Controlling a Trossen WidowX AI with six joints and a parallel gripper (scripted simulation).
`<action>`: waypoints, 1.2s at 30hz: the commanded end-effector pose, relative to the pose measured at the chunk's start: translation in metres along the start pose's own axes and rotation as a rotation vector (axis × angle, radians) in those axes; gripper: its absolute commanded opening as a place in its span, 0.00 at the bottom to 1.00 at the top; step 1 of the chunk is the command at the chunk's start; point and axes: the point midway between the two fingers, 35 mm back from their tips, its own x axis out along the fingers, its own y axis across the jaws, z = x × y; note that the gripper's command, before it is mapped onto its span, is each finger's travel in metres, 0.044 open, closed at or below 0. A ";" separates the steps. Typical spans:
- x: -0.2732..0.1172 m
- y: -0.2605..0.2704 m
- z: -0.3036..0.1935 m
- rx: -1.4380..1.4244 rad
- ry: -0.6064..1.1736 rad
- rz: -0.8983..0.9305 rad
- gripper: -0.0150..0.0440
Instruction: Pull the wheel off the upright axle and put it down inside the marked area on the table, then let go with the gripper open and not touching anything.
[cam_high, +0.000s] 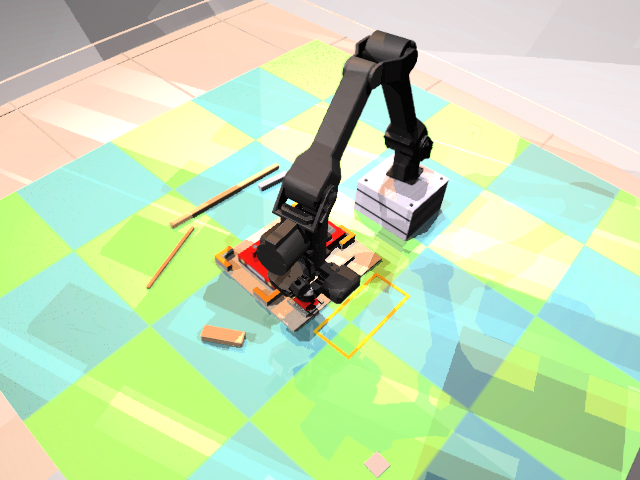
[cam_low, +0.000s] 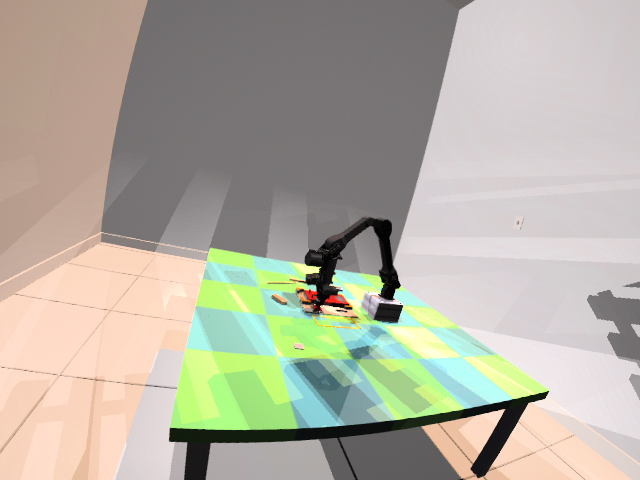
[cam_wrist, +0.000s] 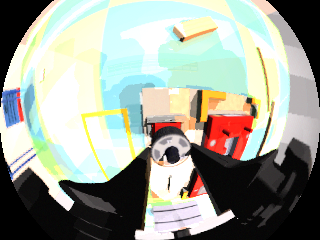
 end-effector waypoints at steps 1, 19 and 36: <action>-0.005 0.000 -0.001 0.001 -0.002 0.000 0.25; -0.011 0.000 0.000 0.002 -0.004 0.000 0.25; -0.017 0.000 0.000 0.002 -0.007 -0.001 0.25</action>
